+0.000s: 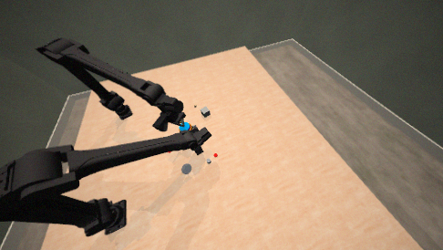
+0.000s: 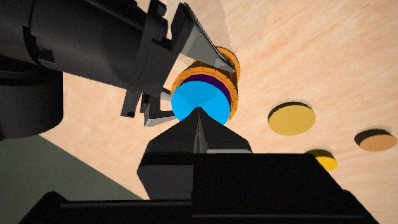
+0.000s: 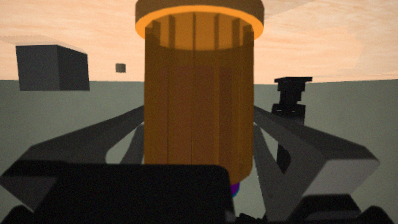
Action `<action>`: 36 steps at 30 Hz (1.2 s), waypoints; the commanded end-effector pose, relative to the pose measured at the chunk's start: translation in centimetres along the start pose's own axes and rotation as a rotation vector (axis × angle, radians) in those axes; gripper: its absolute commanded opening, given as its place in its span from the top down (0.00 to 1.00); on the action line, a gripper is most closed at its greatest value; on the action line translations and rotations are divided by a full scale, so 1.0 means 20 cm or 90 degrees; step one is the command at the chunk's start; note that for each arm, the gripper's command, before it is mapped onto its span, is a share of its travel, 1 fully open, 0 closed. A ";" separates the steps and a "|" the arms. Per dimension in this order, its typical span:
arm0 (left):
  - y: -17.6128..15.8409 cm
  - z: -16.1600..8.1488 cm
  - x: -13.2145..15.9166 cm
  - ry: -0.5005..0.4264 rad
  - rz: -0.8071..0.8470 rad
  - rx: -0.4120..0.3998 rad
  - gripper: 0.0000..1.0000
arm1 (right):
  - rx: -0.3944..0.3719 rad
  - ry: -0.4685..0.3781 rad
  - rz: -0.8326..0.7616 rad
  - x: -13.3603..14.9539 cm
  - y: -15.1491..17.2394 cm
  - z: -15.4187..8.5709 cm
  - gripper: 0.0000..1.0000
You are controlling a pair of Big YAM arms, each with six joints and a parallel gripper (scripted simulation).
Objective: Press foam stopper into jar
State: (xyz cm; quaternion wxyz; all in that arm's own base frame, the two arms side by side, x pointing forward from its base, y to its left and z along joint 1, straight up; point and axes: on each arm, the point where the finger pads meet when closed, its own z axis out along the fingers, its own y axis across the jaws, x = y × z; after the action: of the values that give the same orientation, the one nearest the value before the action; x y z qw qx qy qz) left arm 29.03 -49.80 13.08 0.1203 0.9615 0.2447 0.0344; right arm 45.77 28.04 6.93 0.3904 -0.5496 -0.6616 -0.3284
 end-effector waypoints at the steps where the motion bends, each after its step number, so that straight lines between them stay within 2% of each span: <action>1: 0.05 0.01 0.03 0.004 0.005 -0.015 1.00 | -0.012 0.003 0.013 0.05 0.03 -0.07 0.36; 4: 0.10 -0.11 0.03 0.005 0.004 -0.046 1.00 | -0.012 0.003 0.013 0.05 0.03 -0.07 0.36; 7: 0.06 -0.05 0.03 0.004 0.004 -0.029 1.00 | -0.012 0.003 0.013 0.05 0.03 -0.07 0.36; 10: 0.07 -0.04 0.02 0.003 0.002 -0.027 1.00 | -0.012 0.003 0.013 0.05 0.03 -0.07 0.36; 11: 0.03 0.00 0.03 0.004 0.004 -0.015 1.00 | -0.012 0.003 0.013 0.05 0.03 -0.07 0.36; 18: 0.03 0.05 0.03 0.003 0.004 -0.008 1.00 | -0.012 0.003 0.013 0.05 0.03 -0.07 0.36; 26: 0.02 0.07 0.03 0.003 0.004 -0.005 1.00 | -0.012 0.003 0.013 0.05 0.03 -0.07 0.36; 27: 0.05 0.01 0.02 0.003 0.002 -0.016 1.00 | -0.012 0.003 0.013 0.05 0.03 -0.07 0.36; 28: 0.02 0.06 0.03 0.003 0.004 -0.001 1.00 | -0.012 0.003 0.013 0.05 0.03 -0.07 0.36; 30: 0.01 0.08 0.03 0.003 0.004 -0.003 1.00 | -0.012 0.003 0.013 0.05 0.03 -0.07 0.36; 36: 0.01 0.09 0.03 0.003 0.004 -0.004 1.00 | -0.012 0.003 0.013 0.05 0.03 -0.07 0.36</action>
State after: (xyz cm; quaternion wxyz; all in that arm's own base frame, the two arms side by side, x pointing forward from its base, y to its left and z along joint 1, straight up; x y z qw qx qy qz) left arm 29.09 -49.90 12.10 0.1220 0.9613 0.2446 0.0349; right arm 45.77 28.04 6.93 0.3904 -0.5496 -0.6616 -0.3284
